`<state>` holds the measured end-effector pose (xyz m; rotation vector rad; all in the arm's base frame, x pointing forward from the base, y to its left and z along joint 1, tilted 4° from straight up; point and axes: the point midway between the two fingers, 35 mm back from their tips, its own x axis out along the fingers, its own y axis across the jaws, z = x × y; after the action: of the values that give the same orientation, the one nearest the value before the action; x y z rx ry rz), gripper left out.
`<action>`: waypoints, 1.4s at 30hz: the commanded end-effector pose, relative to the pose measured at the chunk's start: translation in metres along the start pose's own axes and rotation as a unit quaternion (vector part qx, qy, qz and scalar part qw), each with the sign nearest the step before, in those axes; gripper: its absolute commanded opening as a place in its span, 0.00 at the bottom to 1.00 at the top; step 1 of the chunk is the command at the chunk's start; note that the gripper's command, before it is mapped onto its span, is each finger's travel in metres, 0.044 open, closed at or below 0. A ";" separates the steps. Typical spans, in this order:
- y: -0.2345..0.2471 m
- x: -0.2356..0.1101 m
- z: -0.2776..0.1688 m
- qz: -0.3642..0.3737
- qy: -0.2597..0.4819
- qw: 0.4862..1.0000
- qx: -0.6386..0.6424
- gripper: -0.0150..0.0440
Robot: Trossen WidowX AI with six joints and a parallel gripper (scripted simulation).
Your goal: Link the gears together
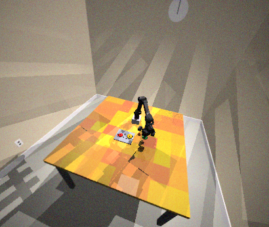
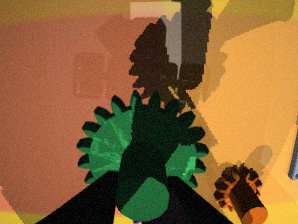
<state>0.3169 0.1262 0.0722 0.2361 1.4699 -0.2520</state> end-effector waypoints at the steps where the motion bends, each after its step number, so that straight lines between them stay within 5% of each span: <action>1: 0.002 -0.016 0.003 0.005 -0.008 1.000 0.003 0.25; 29: -0.002 -0.090 -0.004 0.005 -0.007 1.000 0.005 0.25; 42: -0.017 -0.085 0.005 0.004 -0.006 1.000 0.005 0.25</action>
<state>0.3087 0.1175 0.1583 0.2480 1.4573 -0.2562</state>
